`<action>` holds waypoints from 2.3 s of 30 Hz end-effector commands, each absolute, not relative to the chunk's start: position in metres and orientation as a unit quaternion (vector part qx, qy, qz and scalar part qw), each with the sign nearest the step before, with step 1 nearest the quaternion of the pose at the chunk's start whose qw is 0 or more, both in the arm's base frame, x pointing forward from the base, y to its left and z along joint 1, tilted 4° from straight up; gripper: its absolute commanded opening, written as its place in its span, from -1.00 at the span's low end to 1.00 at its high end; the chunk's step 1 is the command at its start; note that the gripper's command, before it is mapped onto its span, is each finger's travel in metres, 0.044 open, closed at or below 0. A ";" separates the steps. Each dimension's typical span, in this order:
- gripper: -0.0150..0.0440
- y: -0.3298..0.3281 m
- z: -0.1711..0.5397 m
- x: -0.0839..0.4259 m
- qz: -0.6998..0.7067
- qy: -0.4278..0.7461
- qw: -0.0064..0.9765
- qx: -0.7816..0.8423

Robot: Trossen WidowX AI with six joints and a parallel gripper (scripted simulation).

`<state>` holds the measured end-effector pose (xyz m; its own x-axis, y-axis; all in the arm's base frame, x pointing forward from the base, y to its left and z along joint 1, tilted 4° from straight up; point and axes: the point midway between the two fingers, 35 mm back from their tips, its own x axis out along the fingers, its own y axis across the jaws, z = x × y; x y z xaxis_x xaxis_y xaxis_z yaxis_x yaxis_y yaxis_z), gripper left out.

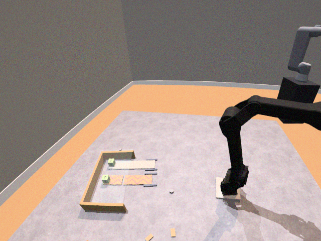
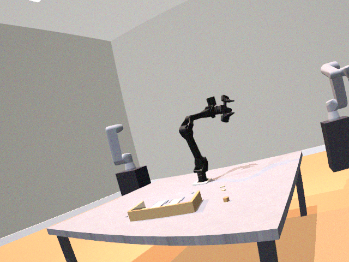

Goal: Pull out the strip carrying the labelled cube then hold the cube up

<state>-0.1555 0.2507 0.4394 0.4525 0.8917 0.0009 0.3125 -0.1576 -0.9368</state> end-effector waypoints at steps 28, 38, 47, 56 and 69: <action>0.86 0.290 0.361 0.167 0.271 -0.115 0.765 -0.573; 0.86 0.207 0.318 0.262 0.219 0.038 0.866 -0.448; 0.86 0.107 0.278 0.306 0.137 0.163 0.936 -0.281; 0.86 0.004 0.241 0.308 0.024 0.250 0.966 -0.062; 0.86 -0.031 0.228 0.298 -0.026 0.268 0.962 0.032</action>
<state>0.2990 -0.0311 0.2300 0.8580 -0.0347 -0.5124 0.0632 0.9973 0.0384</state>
